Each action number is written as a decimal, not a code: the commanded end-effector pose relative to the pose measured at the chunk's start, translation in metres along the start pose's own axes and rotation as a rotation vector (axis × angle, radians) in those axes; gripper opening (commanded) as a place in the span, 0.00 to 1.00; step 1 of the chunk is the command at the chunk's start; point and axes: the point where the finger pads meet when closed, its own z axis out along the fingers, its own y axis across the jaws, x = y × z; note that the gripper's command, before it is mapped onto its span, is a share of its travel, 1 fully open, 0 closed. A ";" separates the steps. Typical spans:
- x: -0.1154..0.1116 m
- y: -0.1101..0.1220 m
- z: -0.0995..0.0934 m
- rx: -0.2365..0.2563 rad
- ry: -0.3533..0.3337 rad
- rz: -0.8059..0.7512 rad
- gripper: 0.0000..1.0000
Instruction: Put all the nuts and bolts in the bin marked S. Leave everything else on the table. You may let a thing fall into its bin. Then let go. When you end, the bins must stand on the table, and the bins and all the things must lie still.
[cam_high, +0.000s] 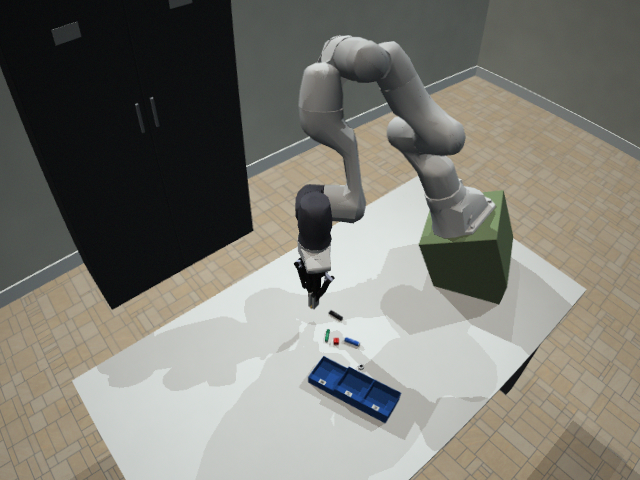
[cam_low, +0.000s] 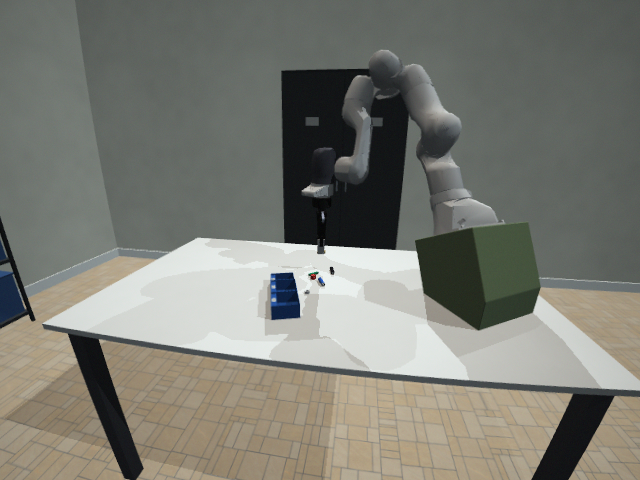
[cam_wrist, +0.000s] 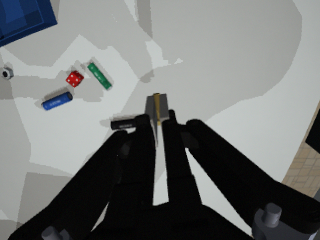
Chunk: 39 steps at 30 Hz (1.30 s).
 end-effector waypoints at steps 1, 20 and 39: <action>-0.001 0.000 0.000 0.001 -0.003 0.001 0.00; 0.021 -0.037 -0.009 0.001 -0.003 0.001 0.00; 0.068 -0.120 -0.009 0.001 -0.003 0.001 0.00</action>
